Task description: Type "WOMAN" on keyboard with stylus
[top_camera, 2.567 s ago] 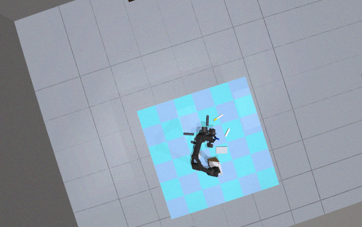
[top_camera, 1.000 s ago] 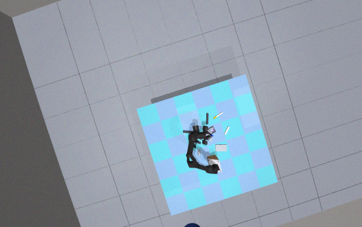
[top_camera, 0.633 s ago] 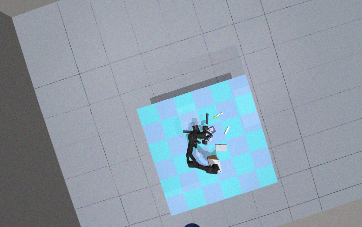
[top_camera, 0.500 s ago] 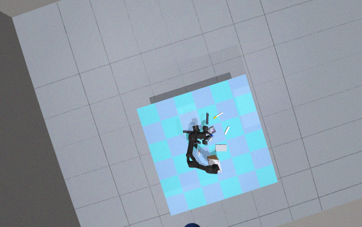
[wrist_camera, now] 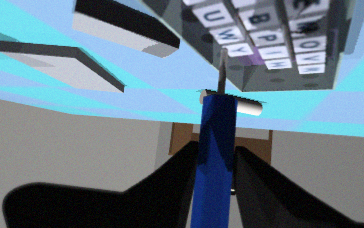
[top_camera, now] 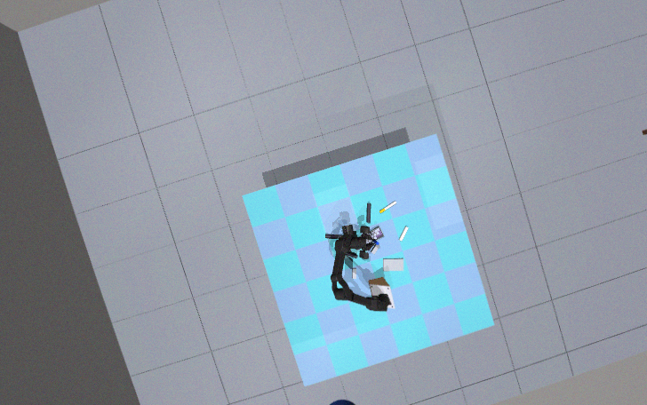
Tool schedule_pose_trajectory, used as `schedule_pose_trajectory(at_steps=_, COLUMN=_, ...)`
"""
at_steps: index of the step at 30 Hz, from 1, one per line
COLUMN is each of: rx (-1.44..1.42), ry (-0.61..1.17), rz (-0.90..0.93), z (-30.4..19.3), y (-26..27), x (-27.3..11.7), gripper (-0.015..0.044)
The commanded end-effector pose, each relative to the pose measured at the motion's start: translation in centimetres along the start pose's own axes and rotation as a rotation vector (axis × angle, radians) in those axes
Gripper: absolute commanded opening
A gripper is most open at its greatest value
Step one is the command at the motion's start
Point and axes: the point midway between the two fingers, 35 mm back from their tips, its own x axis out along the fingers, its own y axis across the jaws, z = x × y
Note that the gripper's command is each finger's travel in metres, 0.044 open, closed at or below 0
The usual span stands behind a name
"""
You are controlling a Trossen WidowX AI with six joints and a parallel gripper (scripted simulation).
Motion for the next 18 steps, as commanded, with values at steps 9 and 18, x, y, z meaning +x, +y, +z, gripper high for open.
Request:
schedule_pose_trajectory(at_steps=9, rx=0.005, ry=-0.004, rz=0.000, z=0.46, y=0.00, x=0.25, gripper=0.0081)
schedule_pose_trajectory(at_steps=18, rx=0.005, ry=-0.004, rz=0.000, z=0.80, y=0.00, x=0.45, gripper=0.0081)
